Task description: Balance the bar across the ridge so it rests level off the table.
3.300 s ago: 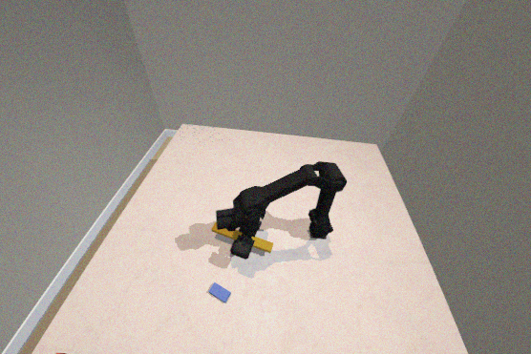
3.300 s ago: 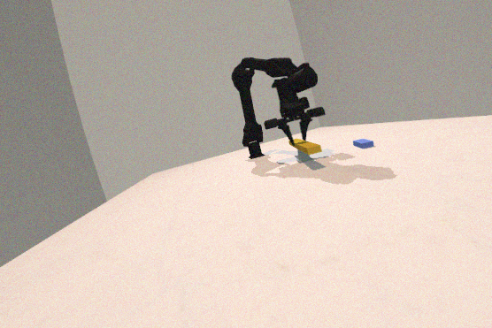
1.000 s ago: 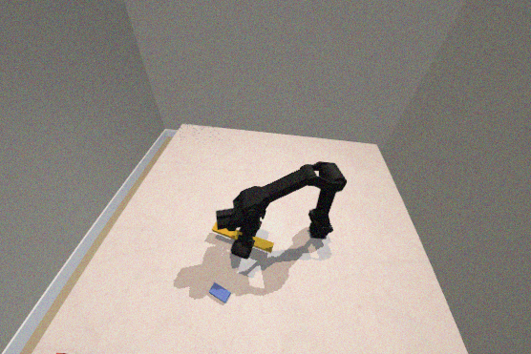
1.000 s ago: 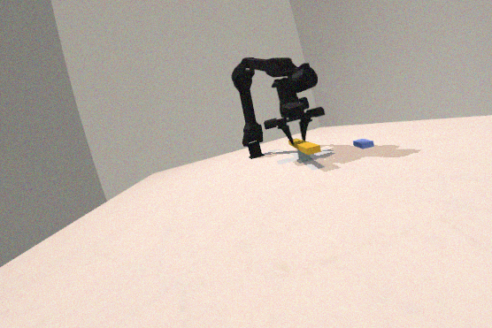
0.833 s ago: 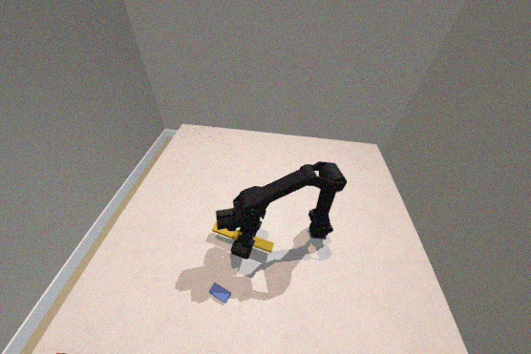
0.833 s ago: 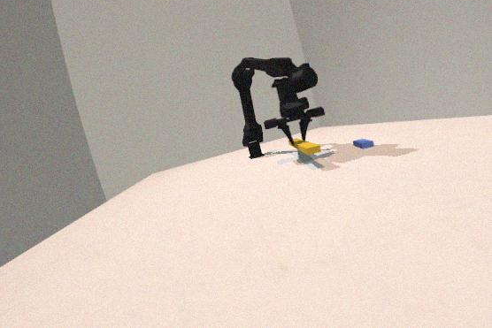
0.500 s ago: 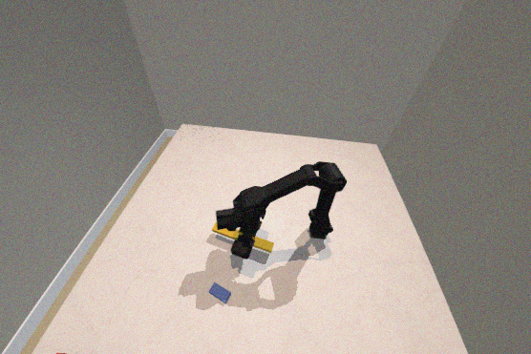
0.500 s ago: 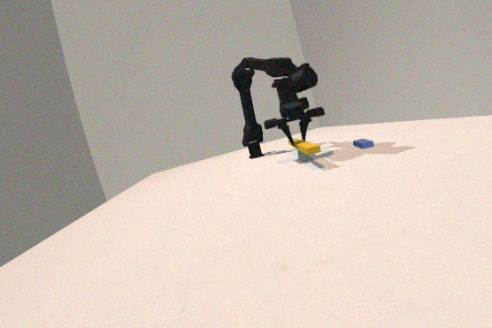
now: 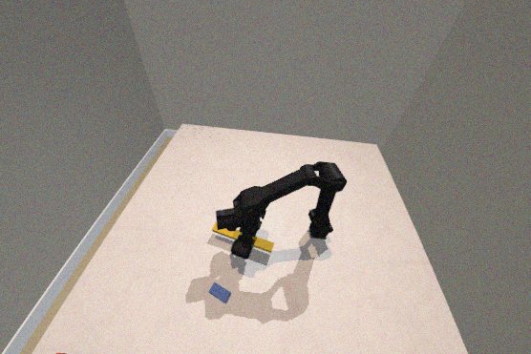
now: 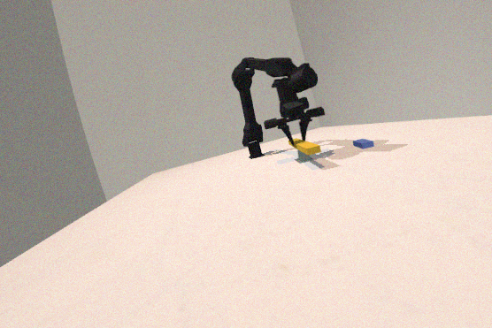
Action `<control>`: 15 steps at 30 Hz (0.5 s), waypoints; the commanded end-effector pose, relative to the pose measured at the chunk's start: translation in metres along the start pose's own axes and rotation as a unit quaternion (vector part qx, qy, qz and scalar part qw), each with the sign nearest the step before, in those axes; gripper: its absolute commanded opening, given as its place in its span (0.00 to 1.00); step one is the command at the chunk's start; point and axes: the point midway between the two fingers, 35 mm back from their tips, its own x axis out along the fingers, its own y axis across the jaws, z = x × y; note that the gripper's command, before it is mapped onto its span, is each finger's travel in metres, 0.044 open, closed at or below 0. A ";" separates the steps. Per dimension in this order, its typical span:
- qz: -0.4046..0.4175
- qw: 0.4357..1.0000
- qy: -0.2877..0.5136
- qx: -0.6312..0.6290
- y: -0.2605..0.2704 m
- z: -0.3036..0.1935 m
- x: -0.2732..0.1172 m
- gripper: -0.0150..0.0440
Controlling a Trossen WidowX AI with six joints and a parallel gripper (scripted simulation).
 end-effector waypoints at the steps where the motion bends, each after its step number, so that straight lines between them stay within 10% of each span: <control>1: 0.000 1.000 0.000 0.000 0.000 0.000 0.000 0.25; 15: 0.000 1.000 0.000 0.000 0.000 0.000 0.000 0.54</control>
